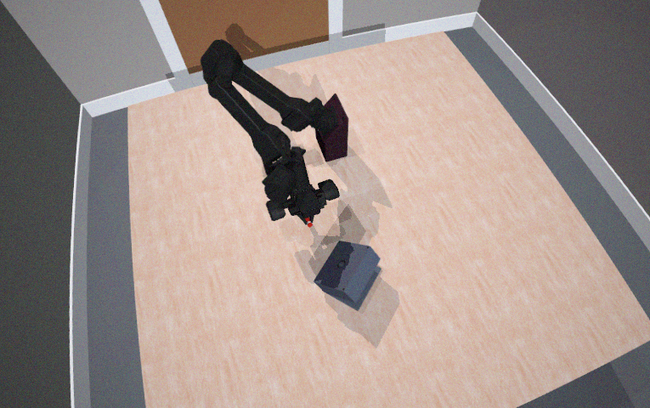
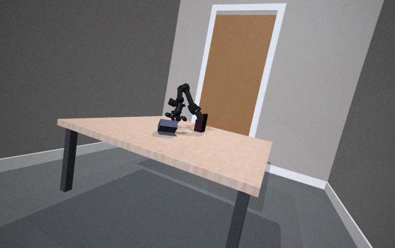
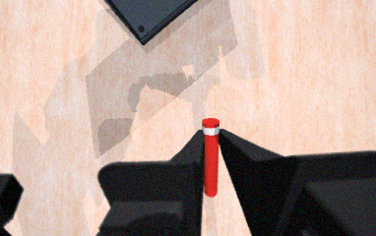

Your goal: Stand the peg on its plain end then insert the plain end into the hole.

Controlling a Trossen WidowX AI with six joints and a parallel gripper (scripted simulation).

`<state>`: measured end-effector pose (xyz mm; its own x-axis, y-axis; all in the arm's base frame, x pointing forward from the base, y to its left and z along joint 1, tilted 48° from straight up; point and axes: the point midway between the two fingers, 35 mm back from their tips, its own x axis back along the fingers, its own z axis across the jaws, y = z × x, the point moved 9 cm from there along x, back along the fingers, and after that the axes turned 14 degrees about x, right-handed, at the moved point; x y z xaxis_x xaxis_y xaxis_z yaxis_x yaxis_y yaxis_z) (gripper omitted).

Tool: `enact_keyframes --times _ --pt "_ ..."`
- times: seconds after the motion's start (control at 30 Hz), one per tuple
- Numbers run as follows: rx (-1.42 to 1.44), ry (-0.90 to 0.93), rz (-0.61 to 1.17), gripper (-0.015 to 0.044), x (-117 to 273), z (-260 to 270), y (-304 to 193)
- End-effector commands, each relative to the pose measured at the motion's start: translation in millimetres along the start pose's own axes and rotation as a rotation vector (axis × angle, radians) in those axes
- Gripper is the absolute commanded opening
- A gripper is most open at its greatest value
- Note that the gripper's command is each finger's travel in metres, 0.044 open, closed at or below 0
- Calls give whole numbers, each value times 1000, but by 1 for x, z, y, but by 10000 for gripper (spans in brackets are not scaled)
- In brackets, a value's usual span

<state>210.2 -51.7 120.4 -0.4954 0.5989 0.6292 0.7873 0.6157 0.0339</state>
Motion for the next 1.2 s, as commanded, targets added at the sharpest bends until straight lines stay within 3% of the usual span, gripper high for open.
enact_keyframes --times 0.0,1.17 --pt "4 -8 -39 51 3 2 -5" --pt "6 -81 -333 51 16 11 -45"
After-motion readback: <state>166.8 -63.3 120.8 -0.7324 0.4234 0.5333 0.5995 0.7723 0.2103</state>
